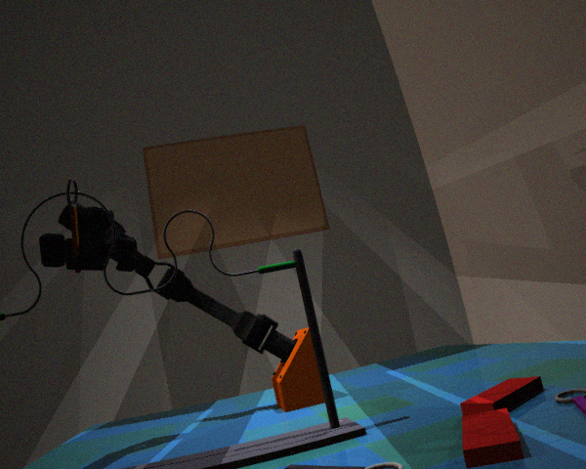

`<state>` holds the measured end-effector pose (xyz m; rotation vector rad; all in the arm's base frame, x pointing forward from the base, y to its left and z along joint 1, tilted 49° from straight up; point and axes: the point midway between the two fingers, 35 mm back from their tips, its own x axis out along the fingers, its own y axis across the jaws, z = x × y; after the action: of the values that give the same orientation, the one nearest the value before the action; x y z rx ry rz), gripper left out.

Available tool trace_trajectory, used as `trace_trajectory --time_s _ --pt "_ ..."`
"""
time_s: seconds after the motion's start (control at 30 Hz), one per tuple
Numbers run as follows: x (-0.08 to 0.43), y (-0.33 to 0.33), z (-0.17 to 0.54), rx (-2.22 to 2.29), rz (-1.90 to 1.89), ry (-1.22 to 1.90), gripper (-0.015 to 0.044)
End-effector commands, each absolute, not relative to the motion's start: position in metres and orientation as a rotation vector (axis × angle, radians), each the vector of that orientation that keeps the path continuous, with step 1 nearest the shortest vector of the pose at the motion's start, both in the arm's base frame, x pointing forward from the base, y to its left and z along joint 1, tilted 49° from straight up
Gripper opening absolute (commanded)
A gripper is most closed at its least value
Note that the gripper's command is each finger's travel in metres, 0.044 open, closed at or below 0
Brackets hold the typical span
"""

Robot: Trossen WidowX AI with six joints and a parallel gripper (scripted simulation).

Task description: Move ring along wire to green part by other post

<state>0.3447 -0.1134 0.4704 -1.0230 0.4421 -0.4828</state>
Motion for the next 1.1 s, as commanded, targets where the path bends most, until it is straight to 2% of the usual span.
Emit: trace_trajectory --time_s 0.0,1.07 --pt "0.341 -0.113 0.473 -1.068 -0.497 0.432 -0.015" --pt "0.34 -0.117 0.484 -1.462 -0.584 0.381 -0.015"
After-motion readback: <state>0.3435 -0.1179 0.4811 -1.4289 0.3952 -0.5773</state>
